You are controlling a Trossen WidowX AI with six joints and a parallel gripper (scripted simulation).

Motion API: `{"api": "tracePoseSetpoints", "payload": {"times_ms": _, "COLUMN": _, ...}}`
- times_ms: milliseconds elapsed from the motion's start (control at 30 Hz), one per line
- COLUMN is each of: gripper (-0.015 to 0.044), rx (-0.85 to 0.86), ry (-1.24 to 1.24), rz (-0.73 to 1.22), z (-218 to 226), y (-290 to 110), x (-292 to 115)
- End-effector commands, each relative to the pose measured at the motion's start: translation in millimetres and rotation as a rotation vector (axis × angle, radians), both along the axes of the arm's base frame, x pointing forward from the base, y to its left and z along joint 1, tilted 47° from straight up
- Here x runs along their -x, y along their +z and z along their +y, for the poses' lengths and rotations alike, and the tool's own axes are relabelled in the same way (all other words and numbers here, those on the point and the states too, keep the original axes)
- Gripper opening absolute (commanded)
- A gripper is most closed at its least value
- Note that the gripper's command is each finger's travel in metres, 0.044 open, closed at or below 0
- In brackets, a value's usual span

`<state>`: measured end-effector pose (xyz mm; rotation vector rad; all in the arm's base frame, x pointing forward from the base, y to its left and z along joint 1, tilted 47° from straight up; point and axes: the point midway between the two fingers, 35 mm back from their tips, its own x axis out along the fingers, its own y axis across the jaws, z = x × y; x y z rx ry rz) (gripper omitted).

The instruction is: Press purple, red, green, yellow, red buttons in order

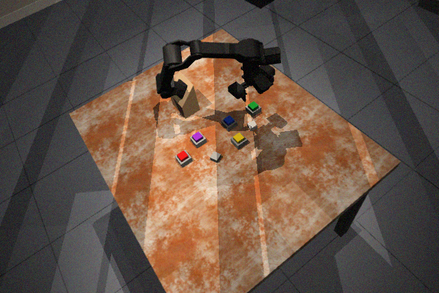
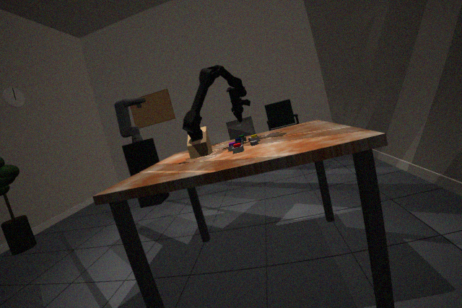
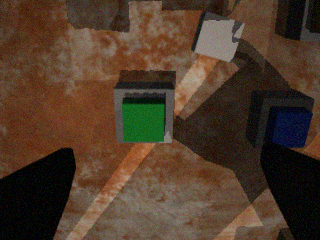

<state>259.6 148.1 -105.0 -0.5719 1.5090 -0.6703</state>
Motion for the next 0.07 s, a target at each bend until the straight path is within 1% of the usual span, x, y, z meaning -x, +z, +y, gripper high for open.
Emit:
{"api": "tracePoseSetpoints", "payload": {"times_ms": 0, "gripper": 0.04, "rx": 0.001, "ry": -0.023, "rz": -0.018, "z": 5.3, "y": -4.5, "x": 0.1}}
{"api": "tracePoseSetpoints", "payload": {"times_ms": 33, "gripper": 0.04, "rx": 0.001, "ry": -0.023, "rz": -0.018, "z": 5.3, "y": -4.5, "x": 0.1}}
